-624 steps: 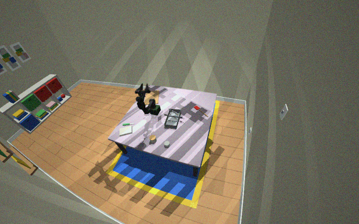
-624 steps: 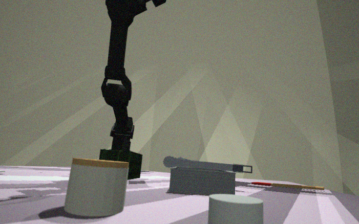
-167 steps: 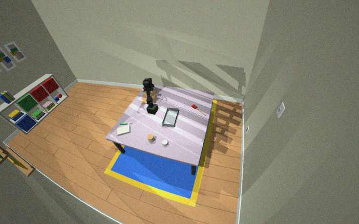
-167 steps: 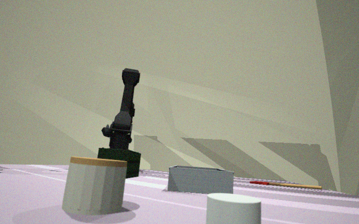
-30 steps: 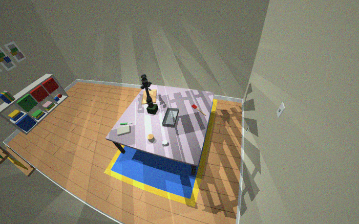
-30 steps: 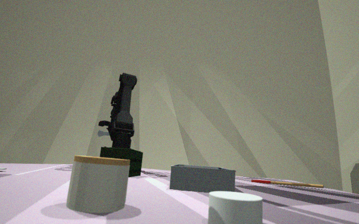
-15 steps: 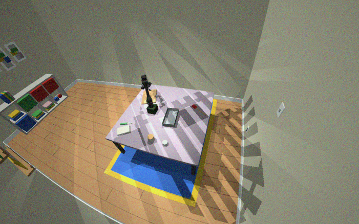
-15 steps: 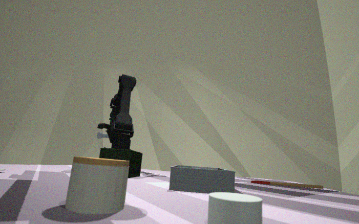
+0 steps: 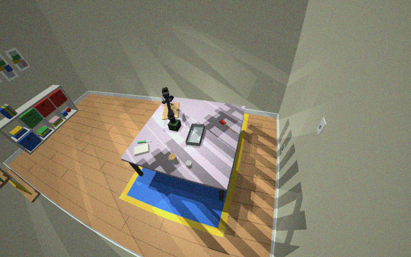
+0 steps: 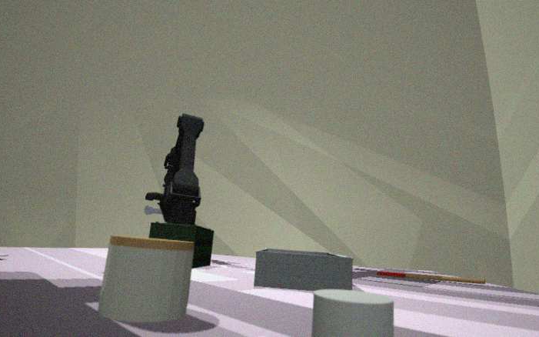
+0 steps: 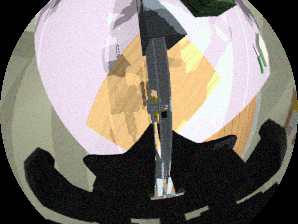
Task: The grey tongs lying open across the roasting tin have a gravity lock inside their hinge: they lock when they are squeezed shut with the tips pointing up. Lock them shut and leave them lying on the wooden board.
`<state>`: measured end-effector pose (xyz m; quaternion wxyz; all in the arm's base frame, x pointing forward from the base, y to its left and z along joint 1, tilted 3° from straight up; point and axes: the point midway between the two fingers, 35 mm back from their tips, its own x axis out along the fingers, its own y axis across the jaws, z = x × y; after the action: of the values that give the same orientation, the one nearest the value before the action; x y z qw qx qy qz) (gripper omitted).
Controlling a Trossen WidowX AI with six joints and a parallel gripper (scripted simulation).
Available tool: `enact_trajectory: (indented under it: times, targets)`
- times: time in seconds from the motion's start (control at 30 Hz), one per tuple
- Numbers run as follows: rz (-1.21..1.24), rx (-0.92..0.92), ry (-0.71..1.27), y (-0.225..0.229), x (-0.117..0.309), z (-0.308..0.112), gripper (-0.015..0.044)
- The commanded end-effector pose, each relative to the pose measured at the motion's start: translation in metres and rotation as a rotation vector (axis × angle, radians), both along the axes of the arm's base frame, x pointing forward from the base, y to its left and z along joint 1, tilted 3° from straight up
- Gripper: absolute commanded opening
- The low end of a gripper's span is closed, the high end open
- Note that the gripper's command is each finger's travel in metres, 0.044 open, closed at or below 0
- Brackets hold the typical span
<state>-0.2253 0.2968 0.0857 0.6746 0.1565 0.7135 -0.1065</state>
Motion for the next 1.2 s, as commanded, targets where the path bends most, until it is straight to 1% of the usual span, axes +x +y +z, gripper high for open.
enact_trajectory:
  times: [0.0, 1.17]
  targets:
    - [0.006, -0.003, -0.009, 0.0, 0.001, -0.009, -0.015]
    - [0.005, -0.004, -0.009, 0.002, 0.001, -0.066, -0.015]
